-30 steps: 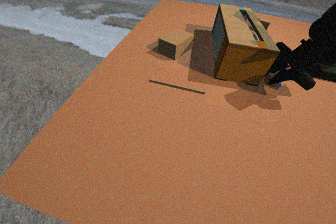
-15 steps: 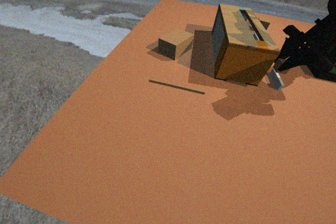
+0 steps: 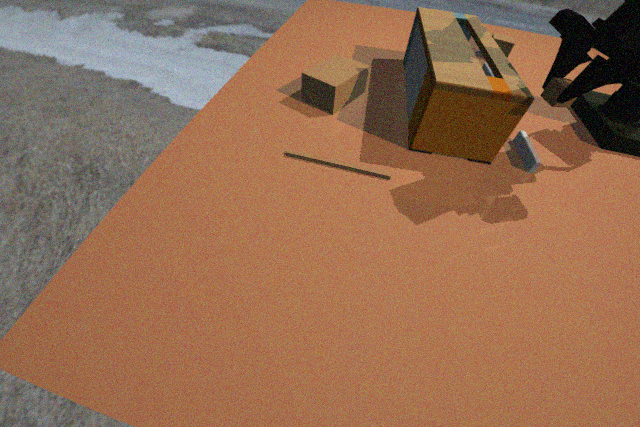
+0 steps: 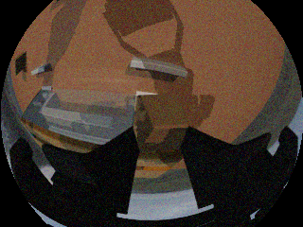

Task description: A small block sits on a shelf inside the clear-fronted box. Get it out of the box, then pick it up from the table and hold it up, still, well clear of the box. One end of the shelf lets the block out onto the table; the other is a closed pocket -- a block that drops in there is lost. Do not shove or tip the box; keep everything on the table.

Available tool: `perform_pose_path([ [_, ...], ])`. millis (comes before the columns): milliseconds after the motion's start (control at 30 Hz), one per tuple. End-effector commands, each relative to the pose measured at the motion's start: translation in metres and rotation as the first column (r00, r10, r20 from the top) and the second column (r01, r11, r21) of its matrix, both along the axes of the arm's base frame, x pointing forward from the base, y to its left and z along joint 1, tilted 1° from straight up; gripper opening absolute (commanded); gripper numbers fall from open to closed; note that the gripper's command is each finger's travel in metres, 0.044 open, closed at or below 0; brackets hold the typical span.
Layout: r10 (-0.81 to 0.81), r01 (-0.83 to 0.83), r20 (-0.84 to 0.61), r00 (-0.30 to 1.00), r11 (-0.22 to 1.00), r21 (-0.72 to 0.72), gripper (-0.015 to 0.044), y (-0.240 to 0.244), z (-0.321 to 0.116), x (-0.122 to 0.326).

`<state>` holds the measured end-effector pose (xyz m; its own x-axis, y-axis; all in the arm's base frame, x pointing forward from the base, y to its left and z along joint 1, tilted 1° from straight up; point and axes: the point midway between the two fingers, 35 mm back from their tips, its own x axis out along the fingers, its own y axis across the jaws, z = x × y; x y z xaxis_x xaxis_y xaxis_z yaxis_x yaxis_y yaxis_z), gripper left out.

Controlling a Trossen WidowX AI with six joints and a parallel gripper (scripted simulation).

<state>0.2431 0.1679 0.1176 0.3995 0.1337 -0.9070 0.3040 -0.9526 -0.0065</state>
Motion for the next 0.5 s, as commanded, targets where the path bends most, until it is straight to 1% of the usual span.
perform_pose_path([
  [0,0.078,-0.079,0.027,0.997,0.997,0.015,0.0,-0.007,0.02,-0.006],
  [300,0.243,-0.245,0.077,0.967,0.969,0.012,0.0,-0.026,0.051,-0.024],
  [467,0.255,-0.257,0.081,0.963,0.966,0.011,0.0,-0.027,0.053,-0.025],
])
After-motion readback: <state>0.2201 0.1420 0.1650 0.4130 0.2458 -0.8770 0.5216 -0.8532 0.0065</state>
